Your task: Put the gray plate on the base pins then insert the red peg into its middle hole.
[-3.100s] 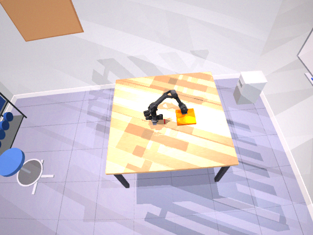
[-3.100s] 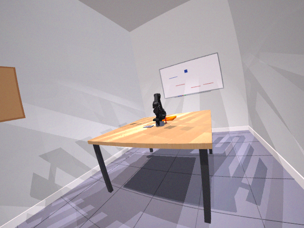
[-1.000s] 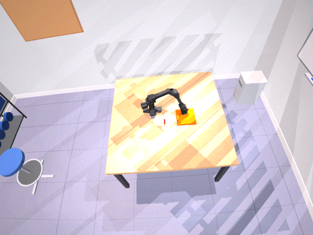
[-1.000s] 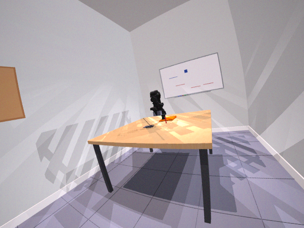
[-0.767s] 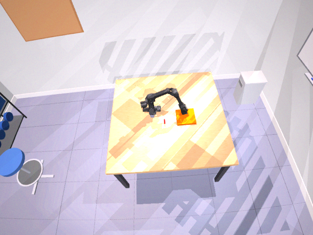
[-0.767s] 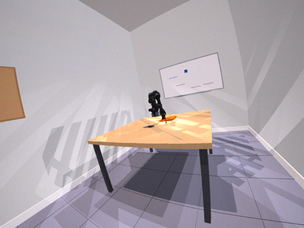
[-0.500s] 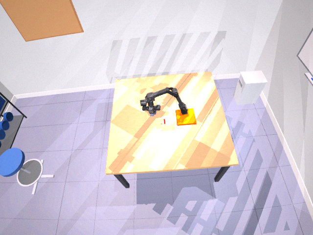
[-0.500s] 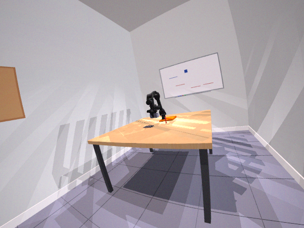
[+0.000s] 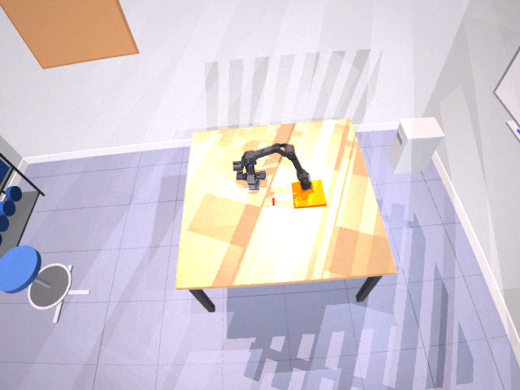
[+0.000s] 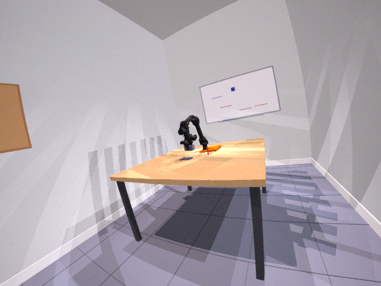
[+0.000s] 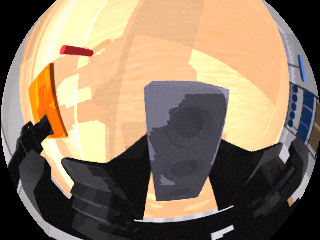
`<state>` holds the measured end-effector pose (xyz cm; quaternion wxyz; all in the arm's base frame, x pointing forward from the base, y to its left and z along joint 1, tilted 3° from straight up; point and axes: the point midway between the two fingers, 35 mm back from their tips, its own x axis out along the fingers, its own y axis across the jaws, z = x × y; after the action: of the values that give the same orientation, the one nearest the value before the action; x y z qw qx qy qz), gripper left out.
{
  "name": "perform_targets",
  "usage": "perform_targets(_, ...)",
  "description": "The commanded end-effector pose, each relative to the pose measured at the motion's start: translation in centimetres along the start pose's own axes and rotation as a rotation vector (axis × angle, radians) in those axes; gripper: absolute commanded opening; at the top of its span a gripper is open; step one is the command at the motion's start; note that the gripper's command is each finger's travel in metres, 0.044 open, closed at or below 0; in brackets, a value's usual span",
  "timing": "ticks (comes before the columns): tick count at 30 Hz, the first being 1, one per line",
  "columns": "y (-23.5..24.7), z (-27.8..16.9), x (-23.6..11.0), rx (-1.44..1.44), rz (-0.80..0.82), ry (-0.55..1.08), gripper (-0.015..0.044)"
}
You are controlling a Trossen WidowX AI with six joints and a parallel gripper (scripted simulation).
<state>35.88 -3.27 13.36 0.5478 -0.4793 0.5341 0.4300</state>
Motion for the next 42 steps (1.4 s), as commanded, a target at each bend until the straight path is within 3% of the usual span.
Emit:
perform_targets(1,-0.1,-1.1,0.6,-0.006,0.0,-0.002,0.0)
perform_targets(21,0.3,-6.9,3.3,-0.006,0.0,0.004,0.0)
perform_targets(42,0.3,-6.9,3.3,-0.006,0.0,0.004,0.0)
